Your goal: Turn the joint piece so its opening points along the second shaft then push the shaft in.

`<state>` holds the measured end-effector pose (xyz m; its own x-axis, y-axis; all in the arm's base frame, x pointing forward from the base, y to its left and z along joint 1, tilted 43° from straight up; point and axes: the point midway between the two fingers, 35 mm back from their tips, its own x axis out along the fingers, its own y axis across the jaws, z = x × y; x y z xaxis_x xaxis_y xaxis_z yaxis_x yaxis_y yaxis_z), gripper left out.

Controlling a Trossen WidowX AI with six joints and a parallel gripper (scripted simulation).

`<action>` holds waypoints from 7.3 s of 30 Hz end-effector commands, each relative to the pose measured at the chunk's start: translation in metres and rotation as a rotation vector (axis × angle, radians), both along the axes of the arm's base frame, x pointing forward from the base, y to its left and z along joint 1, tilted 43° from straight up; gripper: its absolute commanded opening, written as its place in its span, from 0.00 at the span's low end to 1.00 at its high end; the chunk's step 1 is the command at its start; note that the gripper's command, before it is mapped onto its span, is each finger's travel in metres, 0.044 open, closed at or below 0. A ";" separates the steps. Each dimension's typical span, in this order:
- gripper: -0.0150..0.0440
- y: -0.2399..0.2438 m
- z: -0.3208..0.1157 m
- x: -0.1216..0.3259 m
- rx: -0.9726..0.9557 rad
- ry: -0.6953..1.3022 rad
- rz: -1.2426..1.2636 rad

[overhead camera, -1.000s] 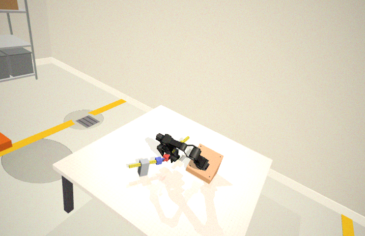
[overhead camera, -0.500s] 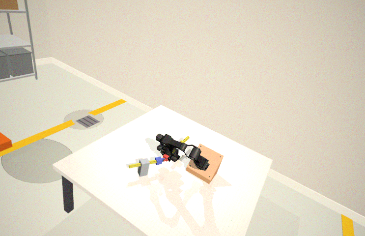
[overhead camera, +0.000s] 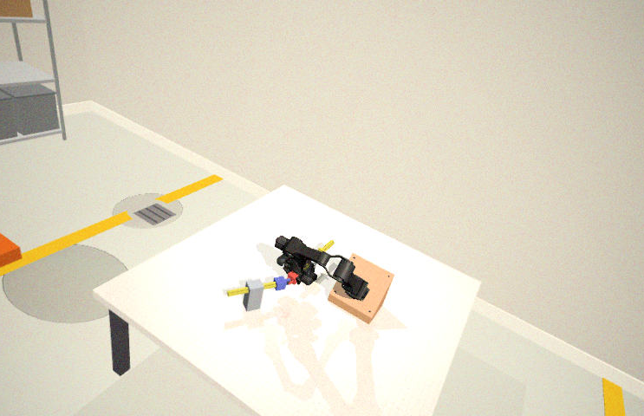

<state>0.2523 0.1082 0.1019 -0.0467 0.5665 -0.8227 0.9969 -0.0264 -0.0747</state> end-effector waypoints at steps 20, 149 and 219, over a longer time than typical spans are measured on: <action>0.56 0.000 0.000 0.000 0.003 0.002 -0.002; 1.00 0.005 -0.006 0.006 0.152 -0.082 0.092; 1.00 -0.107 0.109 0.011 0.020 -0.790 0.812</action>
<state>0.2621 0.0028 0.2122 0.1285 0.6149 -0.7780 0.4647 0.6558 0.5950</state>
